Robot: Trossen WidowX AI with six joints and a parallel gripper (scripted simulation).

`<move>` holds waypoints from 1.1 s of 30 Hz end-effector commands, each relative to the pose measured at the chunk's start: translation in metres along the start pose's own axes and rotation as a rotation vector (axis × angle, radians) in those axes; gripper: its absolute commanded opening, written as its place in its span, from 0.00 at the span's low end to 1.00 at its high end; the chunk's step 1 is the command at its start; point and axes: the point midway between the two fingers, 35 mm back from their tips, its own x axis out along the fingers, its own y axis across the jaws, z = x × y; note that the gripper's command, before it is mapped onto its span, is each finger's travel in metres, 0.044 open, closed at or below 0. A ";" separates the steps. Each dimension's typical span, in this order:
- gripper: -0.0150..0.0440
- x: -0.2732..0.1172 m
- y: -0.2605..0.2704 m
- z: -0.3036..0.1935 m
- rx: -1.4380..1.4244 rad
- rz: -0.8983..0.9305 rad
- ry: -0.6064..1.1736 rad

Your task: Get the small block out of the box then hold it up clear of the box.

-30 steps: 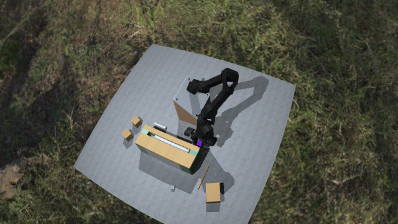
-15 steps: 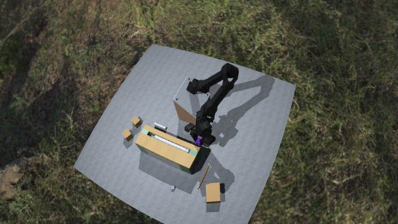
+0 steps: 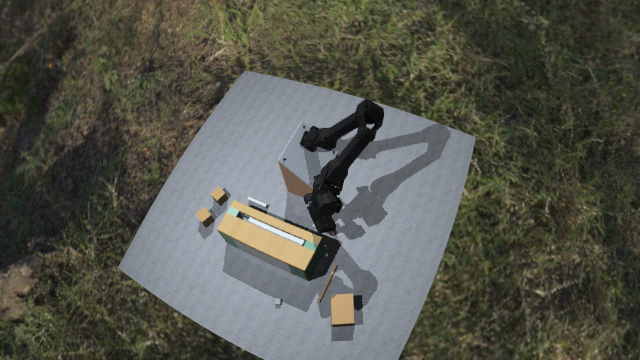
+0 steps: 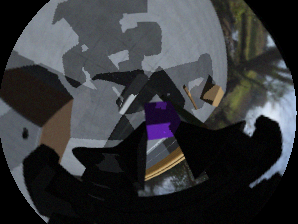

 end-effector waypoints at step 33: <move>0.25 -0.029 0.009 -0.010 1.366 0.014 -0.050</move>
